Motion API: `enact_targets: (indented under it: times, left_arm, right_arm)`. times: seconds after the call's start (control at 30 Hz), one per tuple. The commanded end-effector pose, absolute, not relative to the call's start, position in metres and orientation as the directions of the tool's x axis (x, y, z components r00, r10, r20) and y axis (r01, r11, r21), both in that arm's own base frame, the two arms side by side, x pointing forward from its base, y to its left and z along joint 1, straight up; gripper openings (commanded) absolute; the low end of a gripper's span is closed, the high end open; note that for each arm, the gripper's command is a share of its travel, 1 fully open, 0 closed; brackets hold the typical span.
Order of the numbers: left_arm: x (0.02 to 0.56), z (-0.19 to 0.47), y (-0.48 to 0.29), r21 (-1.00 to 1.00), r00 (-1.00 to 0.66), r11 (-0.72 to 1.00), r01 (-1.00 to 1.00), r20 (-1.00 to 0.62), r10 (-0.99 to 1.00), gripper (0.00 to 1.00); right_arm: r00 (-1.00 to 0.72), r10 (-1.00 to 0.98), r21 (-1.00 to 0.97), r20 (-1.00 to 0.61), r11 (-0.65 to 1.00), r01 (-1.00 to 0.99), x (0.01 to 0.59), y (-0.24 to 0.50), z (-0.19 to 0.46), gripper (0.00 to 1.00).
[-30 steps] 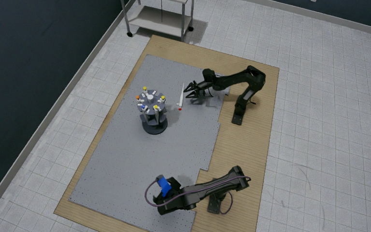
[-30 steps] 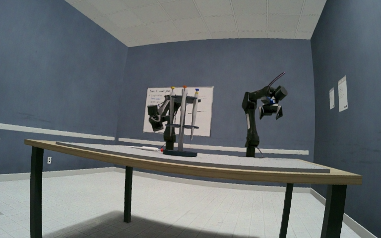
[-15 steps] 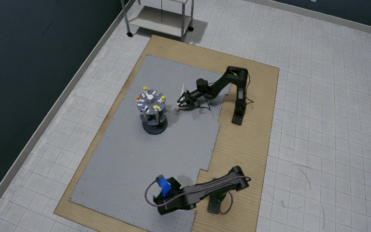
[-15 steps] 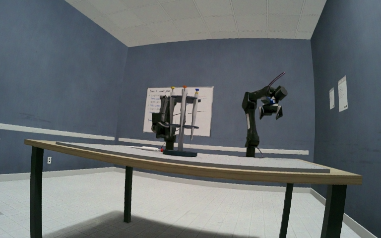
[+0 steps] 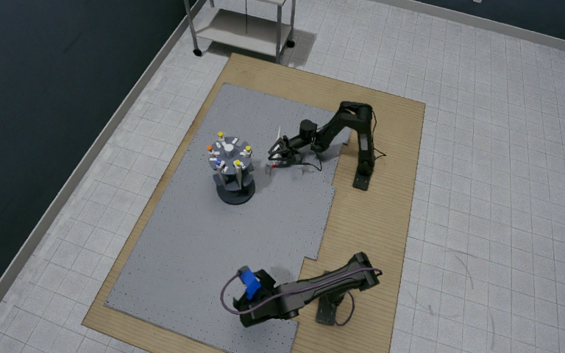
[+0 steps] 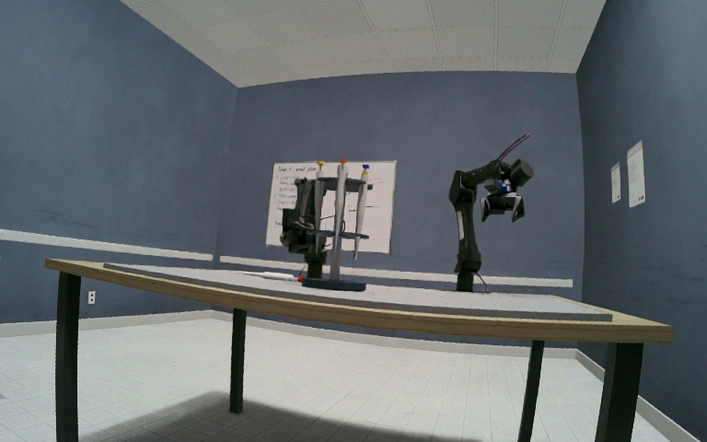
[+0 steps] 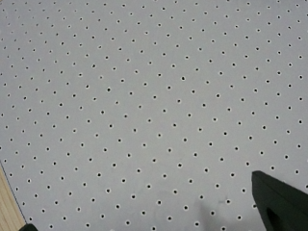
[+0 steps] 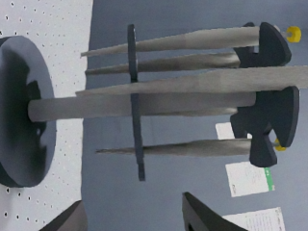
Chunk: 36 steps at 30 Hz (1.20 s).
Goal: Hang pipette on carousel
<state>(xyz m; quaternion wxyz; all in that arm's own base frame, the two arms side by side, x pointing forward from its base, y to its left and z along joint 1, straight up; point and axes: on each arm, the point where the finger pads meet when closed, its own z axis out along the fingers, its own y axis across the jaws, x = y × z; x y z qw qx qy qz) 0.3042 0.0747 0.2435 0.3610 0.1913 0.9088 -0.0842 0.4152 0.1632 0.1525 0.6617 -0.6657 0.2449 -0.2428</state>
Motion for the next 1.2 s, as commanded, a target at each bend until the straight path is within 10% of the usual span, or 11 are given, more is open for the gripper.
enact_targets:
  times: [0.0, 1.17]
  left_arm:
    - [0.308, 0.253, 0.076, 0.008, -0.636, 0.909, 0.418, -0.712, 0.299, 1.0]
    - [0.308, 0.253, 0.076, 0.008, -0.636, 0.909, 0.418, -0.712, 0.299, 1.0]
  right_arm:
    - [0.762, -0.647, -1.0, -0.005, 0.005, -0.002, 0.425, 0.171, 0.156, 0.49]
    - [0.755, -0.656, -1.0, 0.009, 0.007, 0.017, 0.437, 0.18, 0.165, 0.49]
